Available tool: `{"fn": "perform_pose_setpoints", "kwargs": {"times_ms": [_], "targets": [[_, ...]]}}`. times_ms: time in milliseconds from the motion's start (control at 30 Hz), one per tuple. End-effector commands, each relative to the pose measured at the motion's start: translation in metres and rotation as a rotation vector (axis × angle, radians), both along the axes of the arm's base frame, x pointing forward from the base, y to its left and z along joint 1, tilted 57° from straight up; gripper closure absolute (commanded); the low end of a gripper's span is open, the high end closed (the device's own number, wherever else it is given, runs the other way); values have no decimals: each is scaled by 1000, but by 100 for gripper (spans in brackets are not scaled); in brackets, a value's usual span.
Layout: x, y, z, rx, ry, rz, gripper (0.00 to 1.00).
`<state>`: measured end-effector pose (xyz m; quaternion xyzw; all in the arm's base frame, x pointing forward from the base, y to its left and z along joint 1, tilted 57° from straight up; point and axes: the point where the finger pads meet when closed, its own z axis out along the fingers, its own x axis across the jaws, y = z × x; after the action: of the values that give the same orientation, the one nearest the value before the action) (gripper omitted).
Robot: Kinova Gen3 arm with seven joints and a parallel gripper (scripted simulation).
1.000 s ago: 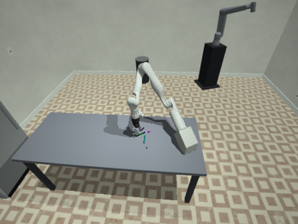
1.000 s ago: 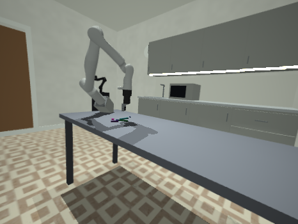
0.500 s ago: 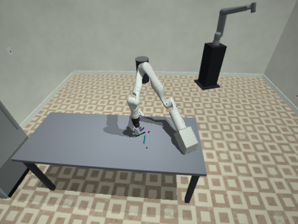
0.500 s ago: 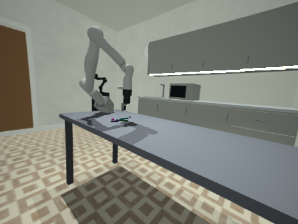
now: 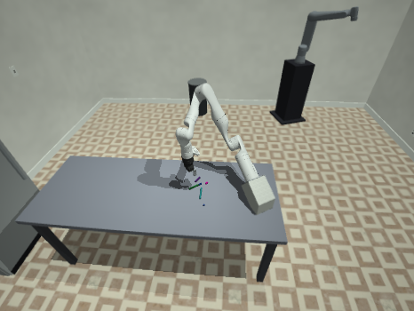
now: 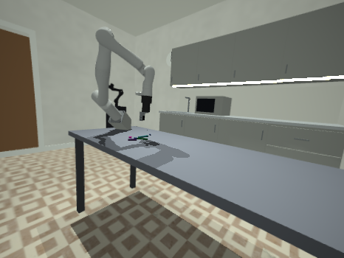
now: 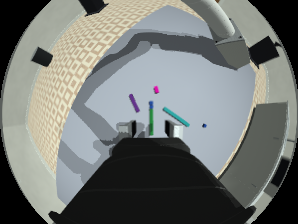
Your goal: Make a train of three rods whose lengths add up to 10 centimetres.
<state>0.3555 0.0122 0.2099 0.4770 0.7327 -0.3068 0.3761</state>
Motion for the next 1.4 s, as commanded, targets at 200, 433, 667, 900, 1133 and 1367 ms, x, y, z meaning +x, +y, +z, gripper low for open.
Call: {"fn": "perform_pose_setpoints", "kwargs": {"times_ms": [200, 433, 667, 900, 1133, 1367], "targets": [[-5, 33, 17, 15, -9, 23, 0], [-5, 34, 18, 15, -9, 23, 0], [-5, 34, 18, 15, -9, 23, 0], [-5, 34, 18, 15, -9, 23, 0], [-5, 34, 18, 15, -9, 23, 0], [-5, 34, 18, 15, -9, 23, 0]]}}
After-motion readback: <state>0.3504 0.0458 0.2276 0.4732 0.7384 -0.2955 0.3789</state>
